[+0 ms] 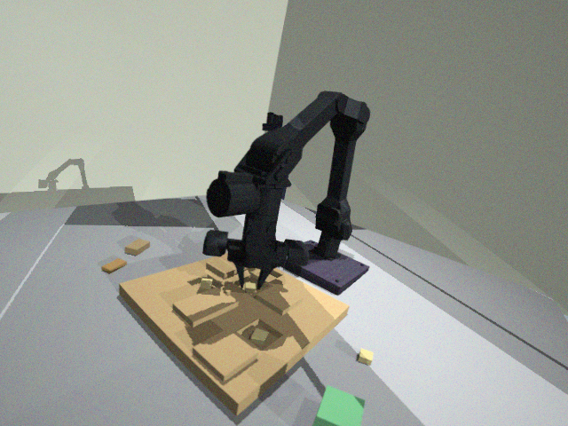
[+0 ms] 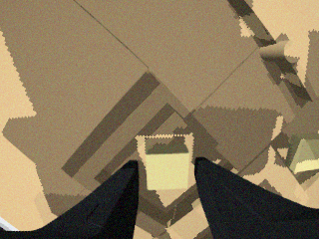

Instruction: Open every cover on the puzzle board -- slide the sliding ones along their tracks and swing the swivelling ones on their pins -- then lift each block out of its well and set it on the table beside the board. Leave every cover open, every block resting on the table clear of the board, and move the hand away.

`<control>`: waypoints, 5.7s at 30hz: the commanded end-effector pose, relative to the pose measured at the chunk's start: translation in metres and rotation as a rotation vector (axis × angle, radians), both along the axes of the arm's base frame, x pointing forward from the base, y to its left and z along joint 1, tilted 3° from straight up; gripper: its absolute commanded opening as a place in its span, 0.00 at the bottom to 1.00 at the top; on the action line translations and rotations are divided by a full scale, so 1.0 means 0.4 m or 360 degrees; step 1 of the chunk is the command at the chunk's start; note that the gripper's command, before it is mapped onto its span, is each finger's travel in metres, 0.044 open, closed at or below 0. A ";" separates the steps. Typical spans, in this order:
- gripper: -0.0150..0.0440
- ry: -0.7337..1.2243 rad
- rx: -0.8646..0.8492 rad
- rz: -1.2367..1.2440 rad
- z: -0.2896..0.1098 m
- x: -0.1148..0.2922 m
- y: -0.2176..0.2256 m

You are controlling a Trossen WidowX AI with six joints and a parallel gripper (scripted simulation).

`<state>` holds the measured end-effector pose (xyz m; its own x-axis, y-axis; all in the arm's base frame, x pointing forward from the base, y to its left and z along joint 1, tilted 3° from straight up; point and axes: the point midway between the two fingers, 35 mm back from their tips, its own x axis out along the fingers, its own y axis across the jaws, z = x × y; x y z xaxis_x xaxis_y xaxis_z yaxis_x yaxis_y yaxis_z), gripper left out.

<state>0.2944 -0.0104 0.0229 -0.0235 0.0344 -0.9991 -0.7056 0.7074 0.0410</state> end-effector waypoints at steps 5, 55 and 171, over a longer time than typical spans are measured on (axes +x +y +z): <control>0.42 -0.0002 0.0000 0.0000 0.001 0.001 0.000; 0.39 -0.0001 -0.0007 -0.0010 0.154 0.008 -0.006; 0.39 0.0007 0.0023 -0.0009 0.142 -0.167 0.615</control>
